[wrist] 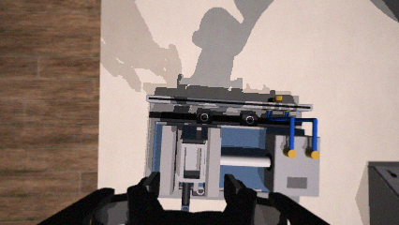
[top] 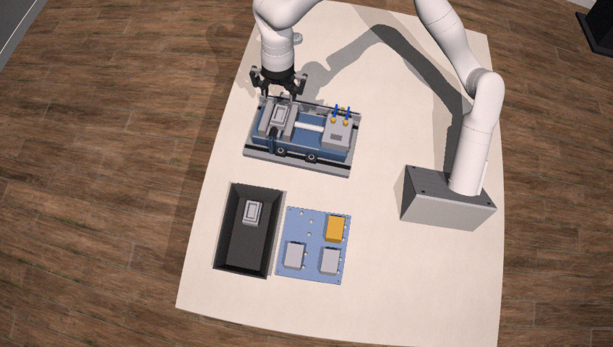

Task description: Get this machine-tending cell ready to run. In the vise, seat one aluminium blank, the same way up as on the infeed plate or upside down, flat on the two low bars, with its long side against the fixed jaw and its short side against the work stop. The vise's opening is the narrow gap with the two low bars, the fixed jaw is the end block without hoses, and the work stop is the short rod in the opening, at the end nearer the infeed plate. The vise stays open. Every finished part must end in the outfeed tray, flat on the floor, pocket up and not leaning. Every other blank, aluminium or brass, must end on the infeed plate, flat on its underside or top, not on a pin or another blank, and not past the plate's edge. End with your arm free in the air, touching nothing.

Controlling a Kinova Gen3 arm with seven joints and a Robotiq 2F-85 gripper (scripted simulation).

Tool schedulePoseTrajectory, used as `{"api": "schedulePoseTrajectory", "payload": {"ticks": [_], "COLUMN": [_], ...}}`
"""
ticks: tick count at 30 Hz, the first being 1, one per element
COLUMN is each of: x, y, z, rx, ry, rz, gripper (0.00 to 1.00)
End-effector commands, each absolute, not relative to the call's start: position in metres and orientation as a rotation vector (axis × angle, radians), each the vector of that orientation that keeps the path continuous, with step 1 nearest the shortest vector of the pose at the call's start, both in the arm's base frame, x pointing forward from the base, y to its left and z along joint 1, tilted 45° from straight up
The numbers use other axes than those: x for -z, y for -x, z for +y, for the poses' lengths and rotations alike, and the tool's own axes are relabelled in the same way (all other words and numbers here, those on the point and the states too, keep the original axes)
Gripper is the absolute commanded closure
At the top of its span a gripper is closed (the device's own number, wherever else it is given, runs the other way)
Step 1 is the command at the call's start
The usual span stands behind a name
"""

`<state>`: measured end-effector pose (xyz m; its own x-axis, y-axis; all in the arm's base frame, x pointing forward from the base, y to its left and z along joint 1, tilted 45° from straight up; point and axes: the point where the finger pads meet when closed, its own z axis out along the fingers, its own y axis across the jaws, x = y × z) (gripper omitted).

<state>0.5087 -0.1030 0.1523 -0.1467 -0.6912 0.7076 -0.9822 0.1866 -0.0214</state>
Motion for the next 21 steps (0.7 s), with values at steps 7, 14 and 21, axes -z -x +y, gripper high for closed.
{"api": "schedulePoseTrajectory", "payload": {"ticks": [7,14,21], "x": [-0.149,-0.146,-0.139], "y": [-0.508,-0.507,-0.506], "z": [-0.103,-0.106,-0.113], "rx": [-0.675,-0.675,-0.675], "ry": [-1.557,-1.556,-1.556], "rz": [-1.912,-1.912,-1.912], "gripper": [0.33,0.33,0.33]}}
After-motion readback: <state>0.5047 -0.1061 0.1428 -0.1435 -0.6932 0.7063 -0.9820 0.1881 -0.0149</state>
